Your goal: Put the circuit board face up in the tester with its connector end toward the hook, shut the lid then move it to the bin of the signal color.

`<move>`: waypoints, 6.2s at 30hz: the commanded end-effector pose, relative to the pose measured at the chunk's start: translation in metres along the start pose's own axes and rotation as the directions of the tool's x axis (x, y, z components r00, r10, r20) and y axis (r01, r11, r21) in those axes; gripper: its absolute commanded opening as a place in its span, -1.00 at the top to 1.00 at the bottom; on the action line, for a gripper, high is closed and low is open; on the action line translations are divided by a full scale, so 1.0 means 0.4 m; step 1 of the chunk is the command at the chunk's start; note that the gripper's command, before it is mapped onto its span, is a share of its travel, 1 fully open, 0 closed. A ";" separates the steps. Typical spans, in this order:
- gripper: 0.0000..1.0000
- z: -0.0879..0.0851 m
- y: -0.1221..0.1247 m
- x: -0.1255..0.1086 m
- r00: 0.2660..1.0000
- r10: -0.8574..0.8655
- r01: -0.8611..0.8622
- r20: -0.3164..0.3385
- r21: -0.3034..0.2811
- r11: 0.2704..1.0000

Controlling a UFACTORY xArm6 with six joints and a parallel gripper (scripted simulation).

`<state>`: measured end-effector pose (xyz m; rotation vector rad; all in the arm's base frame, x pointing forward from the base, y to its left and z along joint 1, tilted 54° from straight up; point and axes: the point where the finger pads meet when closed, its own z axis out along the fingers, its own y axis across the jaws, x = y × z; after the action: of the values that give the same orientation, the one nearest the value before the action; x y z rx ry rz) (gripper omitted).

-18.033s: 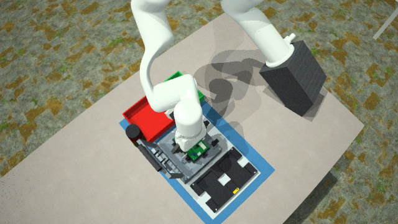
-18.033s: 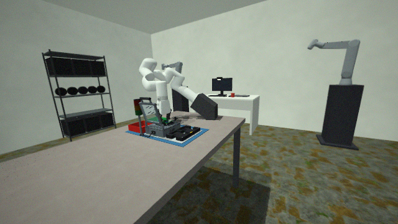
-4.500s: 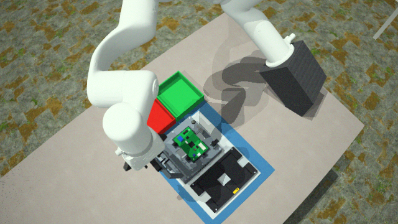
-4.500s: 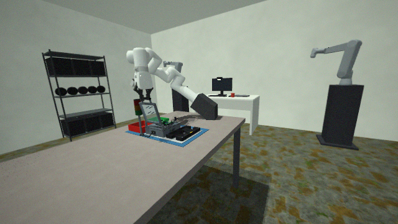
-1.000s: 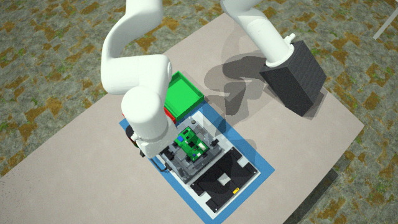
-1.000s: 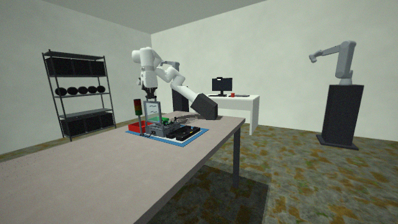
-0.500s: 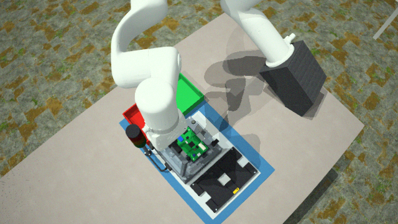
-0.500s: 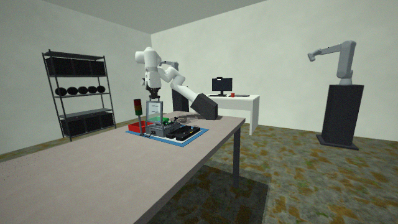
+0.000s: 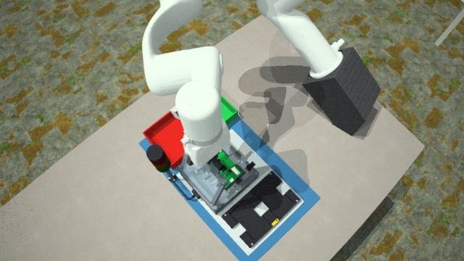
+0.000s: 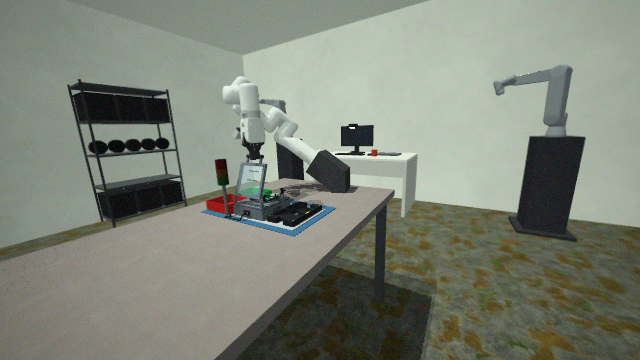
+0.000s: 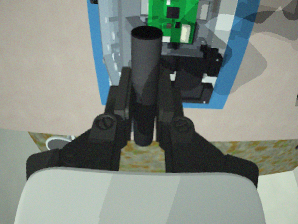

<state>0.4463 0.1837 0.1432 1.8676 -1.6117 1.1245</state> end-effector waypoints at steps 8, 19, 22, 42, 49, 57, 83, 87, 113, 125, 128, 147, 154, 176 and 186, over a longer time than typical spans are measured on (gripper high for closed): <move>1.00 0.031 0.072 0.000 1.000 0.001 -0.001 0.002 0.004 1.000; 1.00 0.075 0.134 0.000 1.000 0.001 -0.001 0.002 0.004 1.000; 1.00 0.093 0.154 0.000 1.000 0.001 -0.001 0.002 0.004 1.000; 1.00 0.235 0.256 -0.001 1.000 0.001 -0.001 0.002 0.004 1.000; 1.00 0.281 0.274 -0.001 1.000 0.001 -0.001 0.002 0.004 1.000; 1.00 0.336 0.288 -0.001 1.000 0.001 -0.001 0.002 0.004 1.000; 1.00 0.416 0.297 -0.001 1.000 0.001 -0.001 0.002 0.004 1.000; 1.00 0.422 0.297 -0.001 1.000 0.001 -0.001 0.002 0.004 1.000; 1.00 0.428 0.298 -0.001 1.000 0.001 -0.001 0.002 0.004 1.000; 1.00 0.435 0.298 -0.001 1.000 0.001 -0.001 0.002 0.004 1.000; 0.56 0.435 0.298 -0.001 1.000 0.001 -0.001 0.002 0.004 1.000; 0.56 0.435 0.298 -0.001 1.000 0.001 -0.001 0.002 0.004 1.000; 0.56 0.435 0.298 -0.001 1.000 0.001 -0.001 0.002 0.004 1.000; 0.56 0.367 0.298 -0.001 1.000 0.001 -0.001 0.002 0.004 1.000; 0.56 0.268 0.298 -0.001 1.000 0.001 -0.001 0.002 0.004 1.000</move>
<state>0.3671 0.0636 0.0503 1.8692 -1.6112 1.1241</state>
